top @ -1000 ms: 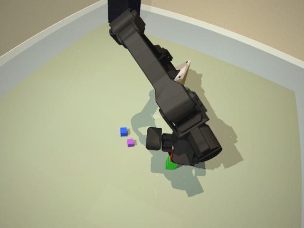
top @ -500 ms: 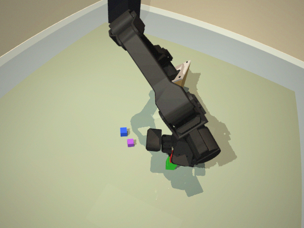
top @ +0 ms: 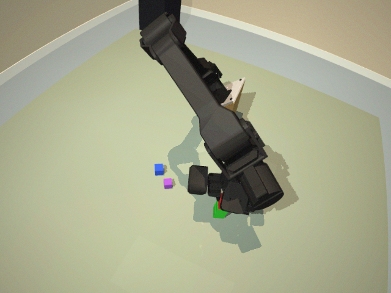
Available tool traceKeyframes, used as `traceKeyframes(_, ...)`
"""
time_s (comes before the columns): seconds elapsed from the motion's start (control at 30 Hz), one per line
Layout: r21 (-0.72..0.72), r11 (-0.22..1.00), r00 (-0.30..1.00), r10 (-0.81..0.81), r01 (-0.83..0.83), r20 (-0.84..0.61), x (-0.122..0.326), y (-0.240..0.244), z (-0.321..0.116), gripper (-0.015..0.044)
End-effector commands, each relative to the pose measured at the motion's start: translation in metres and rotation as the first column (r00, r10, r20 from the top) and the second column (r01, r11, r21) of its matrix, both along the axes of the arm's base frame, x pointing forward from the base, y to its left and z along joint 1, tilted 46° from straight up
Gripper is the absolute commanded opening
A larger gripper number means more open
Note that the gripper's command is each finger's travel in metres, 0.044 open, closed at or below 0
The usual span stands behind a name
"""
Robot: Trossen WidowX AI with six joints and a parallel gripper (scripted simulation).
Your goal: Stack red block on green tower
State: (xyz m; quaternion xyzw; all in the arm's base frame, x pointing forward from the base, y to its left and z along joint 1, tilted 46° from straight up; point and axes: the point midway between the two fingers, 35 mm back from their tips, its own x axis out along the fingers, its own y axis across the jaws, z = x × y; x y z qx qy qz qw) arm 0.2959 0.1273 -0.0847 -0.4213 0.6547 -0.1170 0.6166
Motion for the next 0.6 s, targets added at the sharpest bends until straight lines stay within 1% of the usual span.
traceKeyframes(0.0, 0.0, 1.0, 1.0, 0.0, 0.0, 0.0, 0.0, 0.0, 0.0, 0.0026)
traceKeyframes(0.5, 0.0, 1.0, 1.0, 0.0, 0.0, 0.0, 0.0, 0.0, 0.0, 0.042)
traceKeyframes(0.53, 0.0, 1.0, 1.0, 0.0, 0.0, 0.0, 0.0, 0.0, 0.0, 0.044)
traceKeyframes(0.57, 0.0, 1.0, 1.0, 0.0, 0.0, 0.0, 0.0, 0.0, 0.0, 0.044)
